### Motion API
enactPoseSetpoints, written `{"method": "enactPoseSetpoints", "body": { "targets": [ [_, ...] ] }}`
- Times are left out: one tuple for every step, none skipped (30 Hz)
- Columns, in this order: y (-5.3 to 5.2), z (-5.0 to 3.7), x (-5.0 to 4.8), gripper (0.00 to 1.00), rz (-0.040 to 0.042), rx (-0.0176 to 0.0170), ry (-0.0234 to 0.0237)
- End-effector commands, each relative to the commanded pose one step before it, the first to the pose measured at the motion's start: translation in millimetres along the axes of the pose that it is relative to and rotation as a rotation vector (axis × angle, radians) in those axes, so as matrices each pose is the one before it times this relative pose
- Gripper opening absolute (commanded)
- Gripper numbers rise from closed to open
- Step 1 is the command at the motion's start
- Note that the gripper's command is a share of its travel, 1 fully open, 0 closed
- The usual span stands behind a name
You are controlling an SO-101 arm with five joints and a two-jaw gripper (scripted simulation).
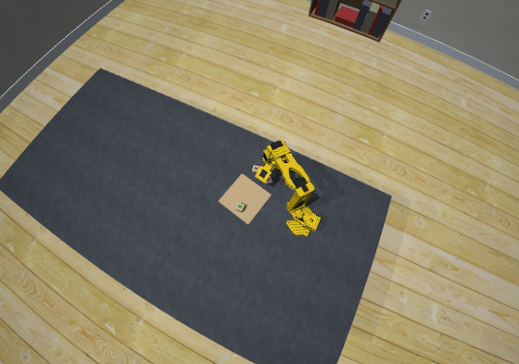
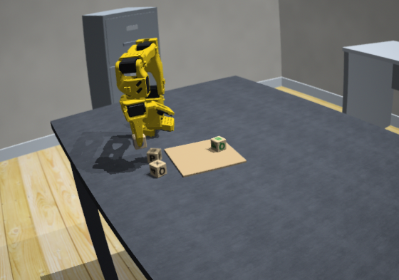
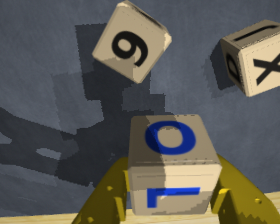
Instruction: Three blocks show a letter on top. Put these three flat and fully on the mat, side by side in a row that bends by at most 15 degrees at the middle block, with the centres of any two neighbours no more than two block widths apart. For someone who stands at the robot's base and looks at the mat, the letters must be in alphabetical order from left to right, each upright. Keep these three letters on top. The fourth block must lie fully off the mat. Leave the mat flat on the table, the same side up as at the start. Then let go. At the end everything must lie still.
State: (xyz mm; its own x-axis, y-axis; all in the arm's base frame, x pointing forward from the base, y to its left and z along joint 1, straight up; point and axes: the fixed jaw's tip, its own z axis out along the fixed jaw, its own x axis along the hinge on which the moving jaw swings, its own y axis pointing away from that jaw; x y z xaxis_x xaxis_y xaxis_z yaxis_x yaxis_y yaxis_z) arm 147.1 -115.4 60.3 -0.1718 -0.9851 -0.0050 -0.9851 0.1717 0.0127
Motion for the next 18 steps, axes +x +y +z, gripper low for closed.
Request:
{"method": "enactPoseSetpoints", "body": {
  "targets": [
    [-15.57,-13.754,-12.395,0.00,-0.02837,0.08490,0.03528],
    [-2.58,0.229,-5.983,0.00,-0.01115,0.00099,-0.00234],
    [-2.54,0.237,-6.268,0.00,-0.01157,0.00097,-0.00245],
    [-2.46,0.243,-6.508,0.00,-0.01190,0.00094,-0.00254],
    [-2.36,0.247,-6.698,0.00,-0.01214,0.00090,-0.00262],
    [-2.22,0.250,-6.834,0.00,-0.01229,0.00085,-0.00267],
    [-2.07,0.250,-6.914,0.00,-0.01233,0.00079,-0.00270],
    [-1.90,0.249,-6.935,0.00,-0.01229,0.00072,-0.00270],
    [-1.71,0.245,-6.897,0.00,-0.01214,0.00065,-0.00269],
    [-1.52,0.240,-6.799,0.00,-0.01190,0.00058,-0.00265],
    [-1.33,0.233,-6.643,0.00,-0.01157,0.00051,-0.00259],
    [-1.14,0.225,-6.429,0.00,-0.01115,0.00043,-0.00250],
    [-0.96,0.214,-6.161,0.00,-0.01064,0.00036,-0.00240],
    [-0.80,0.203,-5.844,0.00,-0.01006,0.00030,-0.00227],
    [0.00,0.000,0.000,0.00,0.00000,0.00000,0.00000],
    [0.00,0.000,0.000,0.00,0.00000,0.00000,0.00000],
    [-0.64,0.190,-5.481,0.00,-0.00941,0.00024,-0.00213],
    [-0.51,0.176,-5.078,0.00,-0.00870,0.00019,-0.00197]
  ]
}}
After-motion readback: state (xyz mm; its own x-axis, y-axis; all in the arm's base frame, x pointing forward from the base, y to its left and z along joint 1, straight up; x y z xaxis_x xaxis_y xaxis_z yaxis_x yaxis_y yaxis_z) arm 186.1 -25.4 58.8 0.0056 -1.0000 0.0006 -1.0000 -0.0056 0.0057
